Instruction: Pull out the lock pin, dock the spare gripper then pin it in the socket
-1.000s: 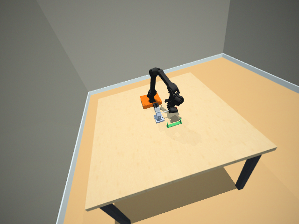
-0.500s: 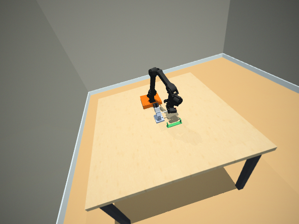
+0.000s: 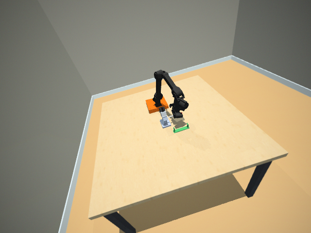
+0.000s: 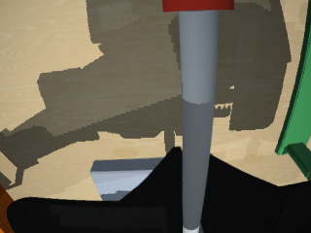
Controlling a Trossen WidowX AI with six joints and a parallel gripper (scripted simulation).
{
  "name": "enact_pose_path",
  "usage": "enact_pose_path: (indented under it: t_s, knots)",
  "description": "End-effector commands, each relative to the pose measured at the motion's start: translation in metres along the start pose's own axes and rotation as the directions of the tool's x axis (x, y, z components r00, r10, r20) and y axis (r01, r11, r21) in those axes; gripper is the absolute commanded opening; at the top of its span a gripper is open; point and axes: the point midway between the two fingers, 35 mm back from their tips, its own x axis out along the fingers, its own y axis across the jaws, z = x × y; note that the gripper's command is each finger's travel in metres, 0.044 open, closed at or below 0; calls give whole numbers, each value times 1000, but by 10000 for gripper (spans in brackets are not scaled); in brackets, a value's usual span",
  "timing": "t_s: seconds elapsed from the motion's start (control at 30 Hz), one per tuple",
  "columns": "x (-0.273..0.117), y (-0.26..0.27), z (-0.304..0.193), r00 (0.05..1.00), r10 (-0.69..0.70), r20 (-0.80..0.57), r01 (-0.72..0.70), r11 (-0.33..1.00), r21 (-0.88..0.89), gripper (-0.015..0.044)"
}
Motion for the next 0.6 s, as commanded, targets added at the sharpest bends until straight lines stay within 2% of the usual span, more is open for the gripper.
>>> enact_pose_path:
  t_s: [0.0, 0.57]
  knots:
    - [1, 0, -3, 1000, -1, -3, 1, 1000, -3, 0]
    - [4, 1, -13, 1000, 1, -2, -1, 1000, -4, 0]
